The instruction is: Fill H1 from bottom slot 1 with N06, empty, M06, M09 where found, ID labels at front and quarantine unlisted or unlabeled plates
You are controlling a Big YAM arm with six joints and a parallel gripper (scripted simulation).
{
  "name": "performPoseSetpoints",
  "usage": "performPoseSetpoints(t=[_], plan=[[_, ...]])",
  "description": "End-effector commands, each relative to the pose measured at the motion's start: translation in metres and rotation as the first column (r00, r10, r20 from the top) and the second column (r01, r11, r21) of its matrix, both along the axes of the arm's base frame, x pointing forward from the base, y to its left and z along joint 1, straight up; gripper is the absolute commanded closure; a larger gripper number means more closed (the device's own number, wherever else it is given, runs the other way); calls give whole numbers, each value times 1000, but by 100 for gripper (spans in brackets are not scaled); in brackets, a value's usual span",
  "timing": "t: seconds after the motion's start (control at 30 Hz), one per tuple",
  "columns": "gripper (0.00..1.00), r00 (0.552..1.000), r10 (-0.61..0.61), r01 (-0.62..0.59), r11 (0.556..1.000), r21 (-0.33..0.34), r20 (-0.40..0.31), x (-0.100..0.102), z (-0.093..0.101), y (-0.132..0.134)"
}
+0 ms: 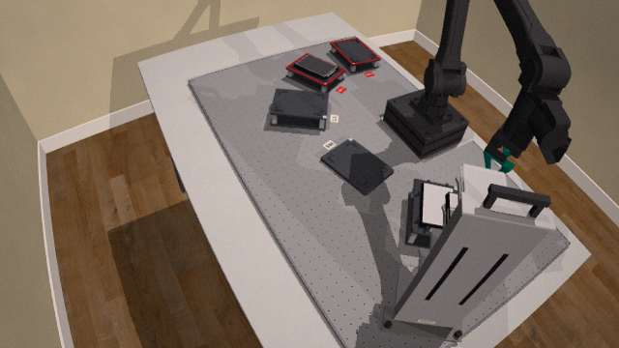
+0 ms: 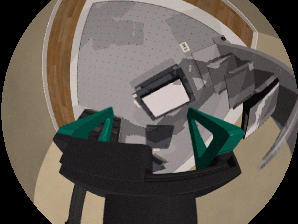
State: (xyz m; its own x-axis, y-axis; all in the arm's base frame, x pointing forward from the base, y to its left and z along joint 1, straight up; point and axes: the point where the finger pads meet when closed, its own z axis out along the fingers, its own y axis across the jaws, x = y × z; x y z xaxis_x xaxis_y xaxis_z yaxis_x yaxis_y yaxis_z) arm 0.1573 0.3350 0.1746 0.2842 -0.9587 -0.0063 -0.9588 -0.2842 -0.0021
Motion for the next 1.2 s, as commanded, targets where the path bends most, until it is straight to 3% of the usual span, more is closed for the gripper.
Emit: performPoseSetpoints(t=[0.0, 0.07, 0.23, 0.43, 0.5, 0.87, 1.0, 1.17], plan=[[0, 994, -111, 111, 994, 18, 6, 9, 10, -8], [0, 987, -157, 156, 987, 44, 14, 18, 20, -5], [0, 963, -271, 271, 963, -3, -2, 28, 3, -21], [0, 933, -359, 359, 932, 42, 7, 42, 17, -24], [0, 915, -403, 402, 915, 20, 2, 43, 9, -35], [0, 783, -622, 622, 783, 19, -3, 71, 12, -58], [0, 768, -640, 640, 768, 19, -4, 65, 12, -53], [0, 679, -734, 734, 678, 18, -7, 69, 12, -56]])
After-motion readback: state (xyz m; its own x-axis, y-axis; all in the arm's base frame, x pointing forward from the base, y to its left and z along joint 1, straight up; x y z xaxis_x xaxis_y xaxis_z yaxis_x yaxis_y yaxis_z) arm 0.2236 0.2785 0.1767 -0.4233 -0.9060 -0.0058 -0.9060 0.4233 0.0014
